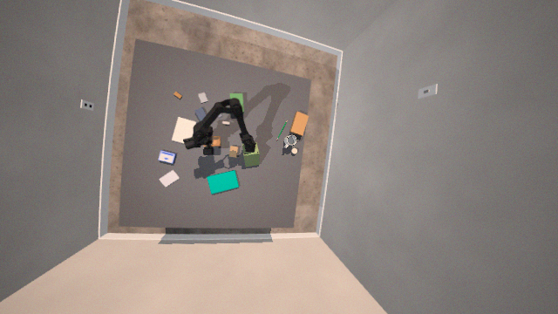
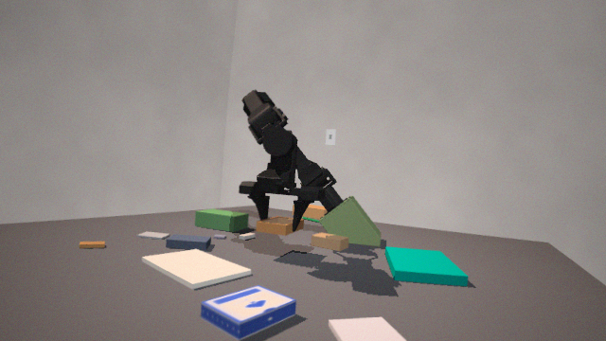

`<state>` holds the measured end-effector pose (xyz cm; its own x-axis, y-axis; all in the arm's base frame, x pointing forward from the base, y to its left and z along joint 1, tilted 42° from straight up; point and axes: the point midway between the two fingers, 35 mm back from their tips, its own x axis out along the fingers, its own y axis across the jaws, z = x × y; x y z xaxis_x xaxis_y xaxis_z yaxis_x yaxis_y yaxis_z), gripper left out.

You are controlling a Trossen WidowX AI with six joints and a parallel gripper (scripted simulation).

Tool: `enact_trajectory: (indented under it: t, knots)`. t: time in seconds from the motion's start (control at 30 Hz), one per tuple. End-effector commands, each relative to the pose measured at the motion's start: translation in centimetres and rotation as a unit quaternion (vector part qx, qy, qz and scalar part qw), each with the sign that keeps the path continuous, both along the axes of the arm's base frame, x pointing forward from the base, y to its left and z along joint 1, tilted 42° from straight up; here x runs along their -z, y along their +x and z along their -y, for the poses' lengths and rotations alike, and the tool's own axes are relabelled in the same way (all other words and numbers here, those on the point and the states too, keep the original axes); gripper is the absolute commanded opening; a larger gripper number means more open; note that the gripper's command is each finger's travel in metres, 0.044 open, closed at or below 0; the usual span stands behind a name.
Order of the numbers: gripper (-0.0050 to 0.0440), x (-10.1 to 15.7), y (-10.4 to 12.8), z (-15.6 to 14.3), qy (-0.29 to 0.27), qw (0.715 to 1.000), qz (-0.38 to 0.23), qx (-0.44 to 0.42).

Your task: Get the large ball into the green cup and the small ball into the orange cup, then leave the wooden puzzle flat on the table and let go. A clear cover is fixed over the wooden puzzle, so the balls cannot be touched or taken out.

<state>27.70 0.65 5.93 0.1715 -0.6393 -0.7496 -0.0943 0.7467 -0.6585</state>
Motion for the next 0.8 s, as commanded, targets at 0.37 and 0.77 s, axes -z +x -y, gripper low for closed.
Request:
enact_trajectory:
  t: [0.37, 0.77]
  knots:
    - [0.0000, 1.6, 0.6, 1.3, 0.000, 1.000, 0.002, 0.002]
    - [0.0000, 4.1, 1.1, 3.5, -0.002, 1.000, 0.003, 0.004]
